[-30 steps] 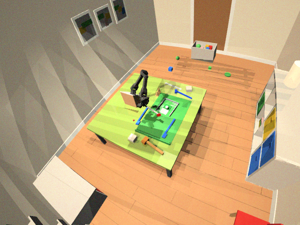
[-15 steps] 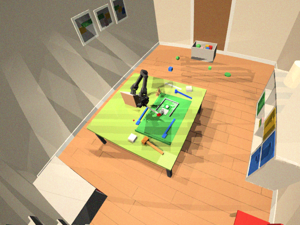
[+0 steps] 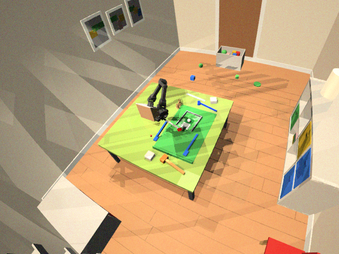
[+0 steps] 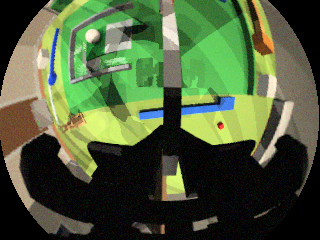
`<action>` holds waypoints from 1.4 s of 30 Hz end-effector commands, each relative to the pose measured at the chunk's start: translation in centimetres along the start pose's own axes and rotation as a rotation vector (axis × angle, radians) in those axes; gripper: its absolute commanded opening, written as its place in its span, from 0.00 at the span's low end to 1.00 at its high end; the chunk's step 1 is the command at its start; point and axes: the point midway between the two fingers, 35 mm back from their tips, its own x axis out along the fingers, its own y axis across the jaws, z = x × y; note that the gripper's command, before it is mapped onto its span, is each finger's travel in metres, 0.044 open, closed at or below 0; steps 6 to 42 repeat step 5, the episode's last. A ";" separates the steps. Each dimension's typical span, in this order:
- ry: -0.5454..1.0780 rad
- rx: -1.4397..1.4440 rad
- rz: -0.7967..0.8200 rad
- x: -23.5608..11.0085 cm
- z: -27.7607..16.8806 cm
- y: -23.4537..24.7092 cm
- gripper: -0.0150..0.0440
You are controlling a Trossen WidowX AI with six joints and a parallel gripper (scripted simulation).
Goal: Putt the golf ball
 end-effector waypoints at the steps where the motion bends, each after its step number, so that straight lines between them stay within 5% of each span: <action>1: -0.002 0.002 0.000 0.0 0.0 0.0 0.25; 42: -0.002 0.002 0.000 0.0 0.0 0.0 0.25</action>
